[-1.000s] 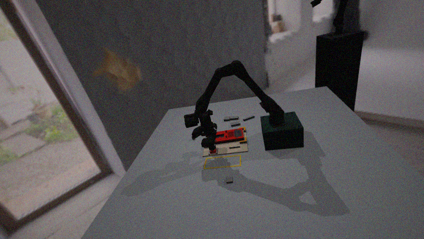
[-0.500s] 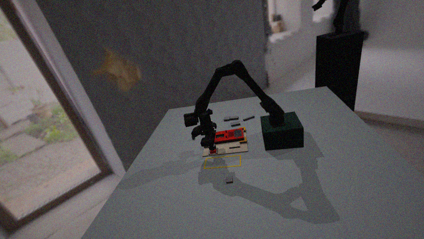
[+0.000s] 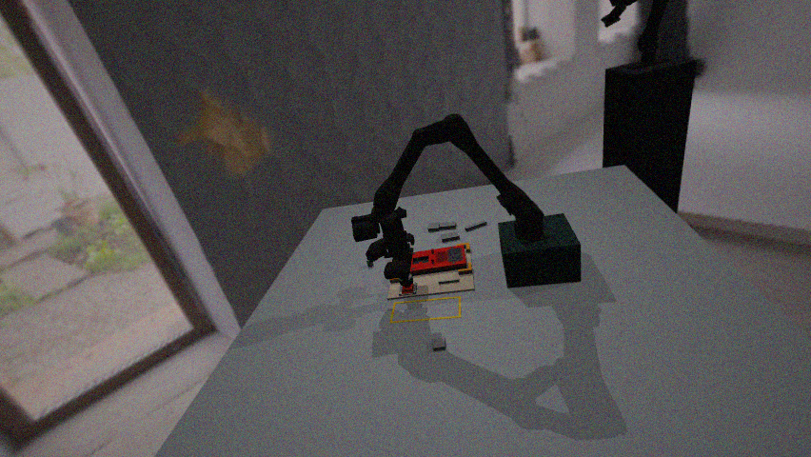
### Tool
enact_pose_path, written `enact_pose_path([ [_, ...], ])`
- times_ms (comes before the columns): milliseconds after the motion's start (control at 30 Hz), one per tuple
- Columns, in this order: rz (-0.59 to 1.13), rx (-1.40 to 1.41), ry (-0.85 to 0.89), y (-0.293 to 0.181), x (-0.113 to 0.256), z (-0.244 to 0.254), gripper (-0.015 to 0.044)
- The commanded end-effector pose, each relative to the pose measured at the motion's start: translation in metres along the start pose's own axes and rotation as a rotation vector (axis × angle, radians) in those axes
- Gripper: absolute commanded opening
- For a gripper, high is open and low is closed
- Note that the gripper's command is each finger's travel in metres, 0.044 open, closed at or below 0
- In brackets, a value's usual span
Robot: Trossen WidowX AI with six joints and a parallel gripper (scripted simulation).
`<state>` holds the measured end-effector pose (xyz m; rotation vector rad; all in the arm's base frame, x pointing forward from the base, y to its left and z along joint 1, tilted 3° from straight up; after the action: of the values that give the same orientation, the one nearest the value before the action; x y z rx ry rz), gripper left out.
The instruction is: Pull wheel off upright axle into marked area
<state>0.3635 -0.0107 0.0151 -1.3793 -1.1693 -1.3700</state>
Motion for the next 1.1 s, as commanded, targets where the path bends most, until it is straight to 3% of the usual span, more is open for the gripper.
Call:
enact_pose_path([
  [0,-0.005,0.000,0.002,0.001,0.003,0.000,0.0000],
  [1067,-0.009,0.001,0.003,0.001,0.014,0.000,0.0000],
])
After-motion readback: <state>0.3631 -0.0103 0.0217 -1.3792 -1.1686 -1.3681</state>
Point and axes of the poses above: the point midway between the two fingers, 35 mm back from their tips, its own x axis back along the fingers, its own z axis across the jaws, y = z × x, the point moved 3 cm from there along x, back along the fingers, and after that the axes turned 3 degrees about -x, right-handed, at the moved point
